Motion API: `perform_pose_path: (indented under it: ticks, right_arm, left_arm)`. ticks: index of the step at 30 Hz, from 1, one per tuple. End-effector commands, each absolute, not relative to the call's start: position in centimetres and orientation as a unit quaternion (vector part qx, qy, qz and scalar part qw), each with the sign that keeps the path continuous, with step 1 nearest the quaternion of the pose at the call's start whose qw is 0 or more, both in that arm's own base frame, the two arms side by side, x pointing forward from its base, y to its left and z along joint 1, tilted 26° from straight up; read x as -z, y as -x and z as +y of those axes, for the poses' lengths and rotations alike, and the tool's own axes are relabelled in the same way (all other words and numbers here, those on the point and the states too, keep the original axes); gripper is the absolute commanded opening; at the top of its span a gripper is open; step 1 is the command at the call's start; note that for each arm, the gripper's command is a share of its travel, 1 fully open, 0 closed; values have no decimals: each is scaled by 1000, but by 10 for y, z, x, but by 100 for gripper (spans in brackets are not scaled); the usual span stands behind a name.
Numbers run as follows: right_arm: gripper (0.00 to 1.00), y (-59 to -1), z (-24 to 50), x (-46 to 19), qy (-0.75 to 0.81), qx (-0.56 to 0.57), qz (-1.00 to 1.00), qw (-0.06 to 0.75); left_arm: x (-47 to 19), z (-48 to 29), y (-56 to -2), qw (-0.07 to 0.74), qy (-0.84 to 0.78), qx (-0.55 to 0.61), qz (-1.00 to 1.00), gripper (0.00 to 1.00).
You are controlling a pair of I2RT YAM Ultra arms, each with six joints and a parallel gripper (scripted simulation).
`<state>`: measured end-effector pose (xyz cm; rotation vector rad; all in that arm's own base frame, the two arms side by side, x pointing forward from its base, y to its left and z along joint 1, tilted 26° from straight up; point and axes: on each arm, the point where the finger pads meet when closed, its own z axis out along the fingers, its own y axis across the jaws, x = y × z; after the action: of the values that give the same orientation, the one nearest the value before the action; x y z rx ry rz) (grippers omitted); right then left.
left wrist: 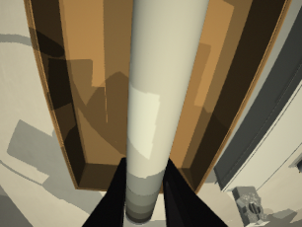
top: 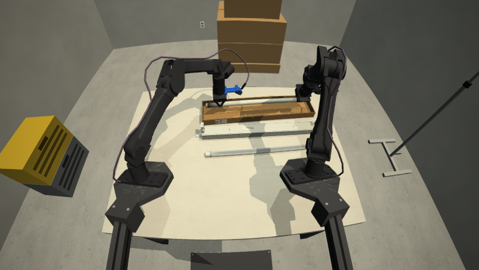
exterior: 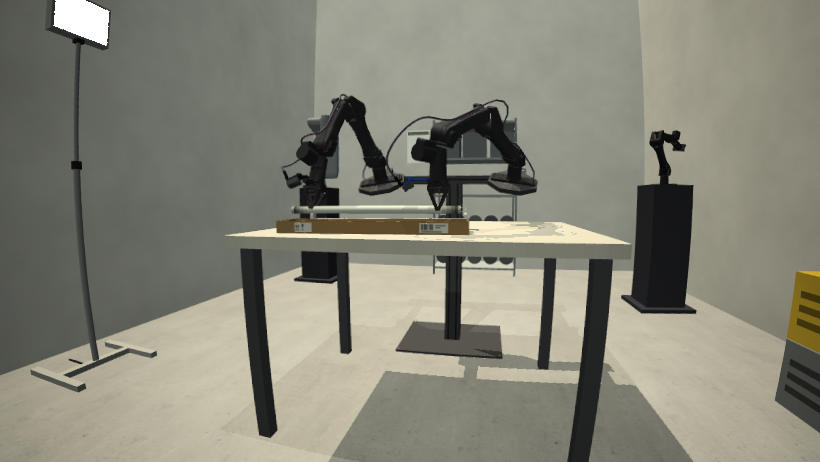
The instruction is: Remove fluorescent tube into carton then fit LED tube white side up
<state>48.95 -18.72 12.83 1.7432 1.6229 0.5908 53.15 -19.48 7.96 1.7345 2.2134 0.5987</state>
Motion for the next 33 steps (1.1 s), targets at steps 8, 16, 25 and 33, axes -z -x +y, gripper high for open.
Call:
perform_pose_path:
  ticks: [8,16,25,33]
  right_arm:
    - [11,-499,-188,-150,-652,-240,619,365]
    - [11,-498,-187,-131,-658,-235,622,354]
    - [11,-503,-193,-136,-657,-237,616,364]
    - [11,-508,-193,-127,-658,-236,616,365]
  left_arm:
    - [-96,-205,-534,155,-599,-204,759,11]
    - [-91,-203,-539,161,-600,-206,756,11]
    - [-90,-204,-540,162,-597,-205,758,11]
    - [-82,-201,-548,165,-598,-208,756,11]
